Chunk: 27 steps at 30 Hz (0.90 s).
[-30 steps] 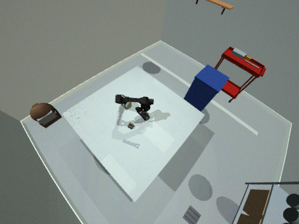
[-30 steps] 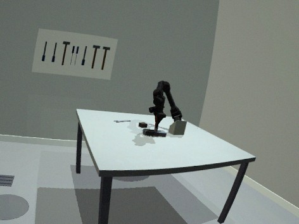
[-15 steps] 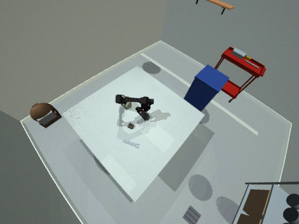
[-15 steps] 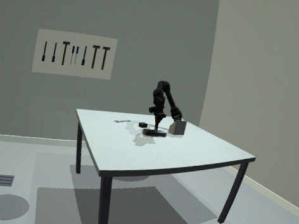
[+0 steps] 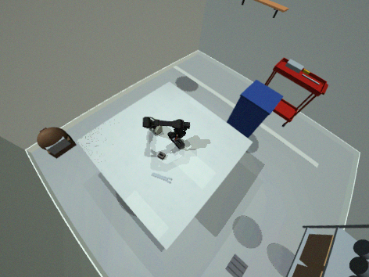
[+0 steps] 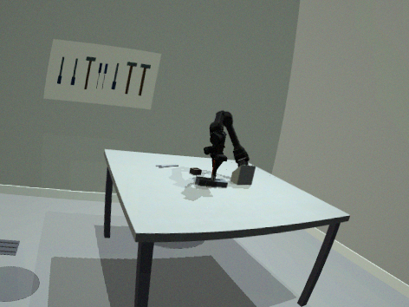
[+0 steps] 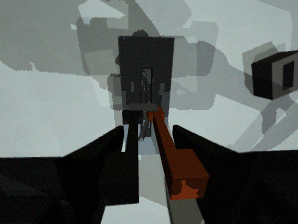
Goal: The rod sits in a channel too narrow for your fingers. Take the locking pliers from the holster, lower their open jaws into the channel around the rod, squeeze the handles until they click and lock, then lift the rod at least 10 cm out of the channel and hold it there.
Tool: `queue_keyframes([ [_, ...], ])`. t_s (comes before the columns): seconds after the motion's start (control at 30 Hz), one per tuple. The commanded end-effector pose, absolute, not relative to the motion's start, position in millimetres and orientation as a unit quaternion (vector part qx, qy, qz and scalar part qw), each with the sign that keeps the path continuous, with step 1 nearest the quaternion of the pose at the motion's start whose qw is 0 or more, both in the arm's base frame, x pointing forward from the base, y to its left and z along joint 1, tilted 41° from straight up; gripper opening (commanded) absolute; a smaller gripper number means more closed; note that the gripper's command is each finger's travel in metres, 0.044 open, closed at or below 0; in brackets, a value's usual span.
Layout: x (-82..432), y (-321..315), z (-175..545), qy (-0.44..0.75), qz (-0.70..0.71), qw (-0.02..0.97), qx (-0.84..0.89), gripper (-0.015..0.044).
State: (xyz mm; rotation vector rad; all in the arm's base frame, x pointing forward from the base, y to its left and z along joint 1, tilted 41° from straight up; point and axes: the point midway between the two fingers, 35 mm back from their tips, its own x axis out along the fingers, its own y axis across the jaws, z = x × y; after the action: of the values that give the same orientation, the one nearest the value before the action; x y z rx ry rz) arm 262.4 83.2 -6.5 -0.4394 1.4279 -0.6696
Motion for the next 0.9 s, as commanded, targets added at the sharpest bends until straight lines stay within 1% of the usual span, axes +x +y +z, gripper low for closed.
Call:
queue_keyframes([
  [0.0, 262.8, 84.1, -7.2, 0.636, -0.300, 0.684, -0.193, 0.0221],
  [0.37, 262.8, 84.1, -7.2, 0.636, -0.300, 0.684, -0.193, 0.0224],
  [0.5, 262.8, 84.1, -7.2, 0.636, -0.300, 0.684, -0.193, 0.0119],
  [0.53, 262.8, 84.1, -7.2, 0.636, -0.300, 0.684, -0.193, 0.0104],
  [0.87, 263.0, 85.0, -6.6, 0.636, -0.300, 0.684, -0.194, 0.0104],
])
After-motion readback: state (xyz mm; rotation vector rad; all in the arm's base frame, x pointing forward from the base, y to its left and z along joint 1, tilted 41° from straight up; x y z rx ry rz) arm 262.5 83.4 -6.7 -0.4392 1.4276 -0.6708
